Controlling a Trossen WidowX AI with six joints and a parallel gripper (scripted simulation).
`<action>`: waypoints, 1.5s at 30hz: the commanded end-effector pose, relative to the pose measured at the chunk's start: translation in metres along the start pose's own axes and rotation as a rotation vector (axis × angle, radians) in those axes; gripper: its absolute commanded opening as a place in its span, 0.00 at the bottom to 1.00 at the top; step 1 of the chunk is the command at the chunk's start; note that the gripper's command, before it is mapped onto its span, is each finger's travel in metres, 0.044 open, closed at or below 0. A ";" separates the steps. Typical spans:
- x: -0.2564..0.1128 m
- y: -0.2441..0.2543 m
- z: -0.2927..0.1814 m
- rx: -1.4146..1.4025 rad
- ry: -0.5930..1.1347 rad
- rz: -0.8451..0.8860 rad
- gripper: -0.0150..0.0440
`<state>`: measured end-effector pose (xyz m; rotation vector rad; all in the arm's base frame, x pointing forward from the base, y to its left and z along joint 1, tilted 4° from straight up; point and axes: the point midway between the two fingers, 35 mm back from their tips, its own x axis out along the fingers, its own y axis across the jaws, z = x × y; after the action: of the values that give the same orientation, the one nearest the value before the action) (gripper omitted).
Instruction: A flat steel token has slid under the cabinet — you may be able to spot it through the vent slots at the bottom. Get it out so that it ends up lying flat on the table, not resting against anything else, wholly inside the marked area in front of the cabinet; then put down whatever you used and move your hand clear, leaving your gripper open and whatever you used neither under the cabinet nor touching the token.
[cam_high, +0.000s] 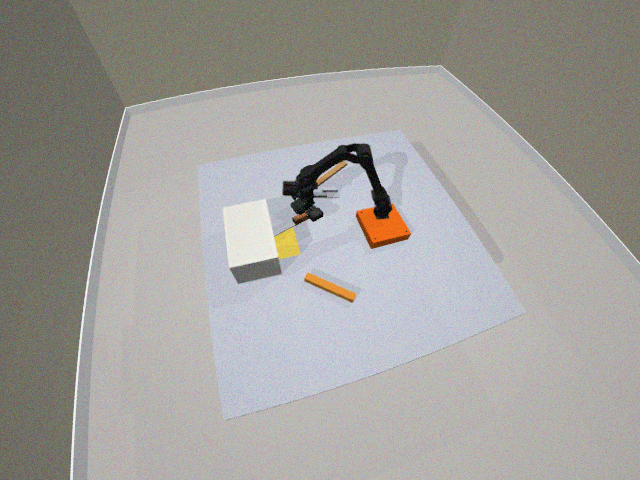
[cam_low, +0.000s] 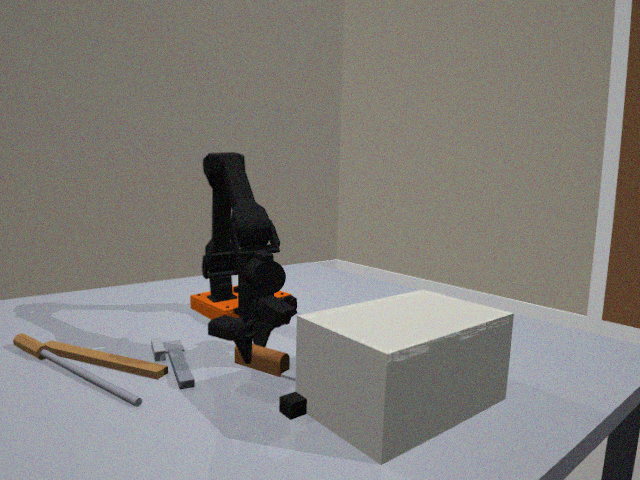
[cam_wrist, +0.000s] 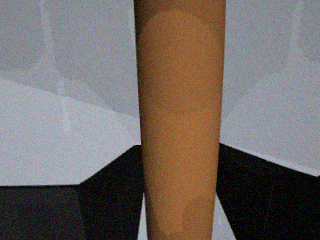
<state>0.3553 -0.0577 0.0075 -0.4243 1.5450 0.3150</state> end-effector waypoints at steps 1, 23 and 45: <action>0.000 -0.001 0.007 0.000 -0.001 -0.003 0.25; -0.001 -0.001 0.032 0.000 -0.003 -0.003 0.25; -0.001 -0.001 0.054 0.000 -0.005 -0.003 0.25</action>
<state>0.3987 -0.0366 0.0075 -0.4240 1.5416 0.3159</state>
